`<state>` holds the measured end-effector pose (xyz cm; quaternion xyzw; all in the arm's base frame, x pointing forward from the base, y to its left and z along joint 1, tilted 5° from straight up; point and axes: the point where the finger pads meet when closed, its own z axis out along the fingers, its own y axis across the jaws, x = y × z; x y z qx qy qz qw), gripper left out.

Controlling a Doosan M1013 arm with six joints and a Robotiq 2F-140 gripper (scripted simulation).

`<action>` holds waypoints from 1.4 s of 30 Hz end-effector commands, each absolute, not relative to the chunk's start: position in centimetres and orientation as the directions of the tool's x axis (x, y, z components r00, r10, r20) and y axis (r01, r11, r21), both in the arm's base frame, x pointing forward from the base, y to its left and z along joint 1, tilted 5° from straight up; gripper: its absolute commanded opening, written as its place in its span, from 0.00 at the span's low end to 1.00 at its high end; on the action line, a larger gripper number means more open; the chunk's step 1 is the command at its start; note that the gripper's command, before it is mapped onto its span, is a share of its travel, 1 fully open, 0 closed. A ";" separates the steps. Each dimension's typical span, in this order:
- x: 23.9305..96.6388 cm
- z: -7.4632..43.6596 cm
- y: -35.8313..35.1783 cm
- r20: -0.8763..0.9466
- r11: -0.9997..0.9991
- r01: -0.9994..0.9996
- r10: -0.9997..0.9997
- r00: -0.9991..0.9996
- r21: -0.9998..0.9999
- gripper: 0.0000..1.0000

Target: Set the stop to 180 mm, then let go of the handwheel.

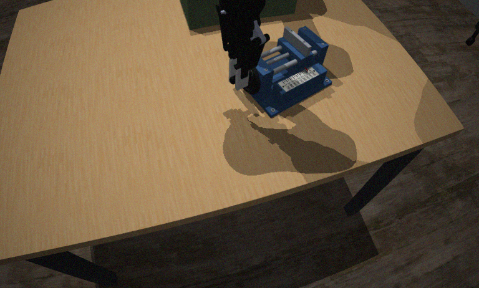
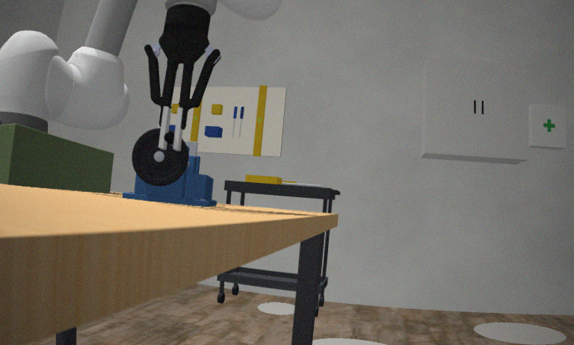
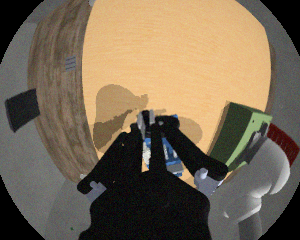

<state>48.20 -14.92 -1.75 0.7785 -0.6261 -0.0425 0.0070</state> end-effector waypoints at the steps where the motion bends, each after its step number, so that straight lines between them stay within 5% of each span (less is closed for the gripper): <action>1: 48.3 -1.8 -14.9 -0.058 -0.216 -0.974 -0.975 0.213 0.064 0.04; 42: 48.8 -6.1 -14.5 -0.058 -0.216 -0.974 -0.975 0.213 0.064 0.04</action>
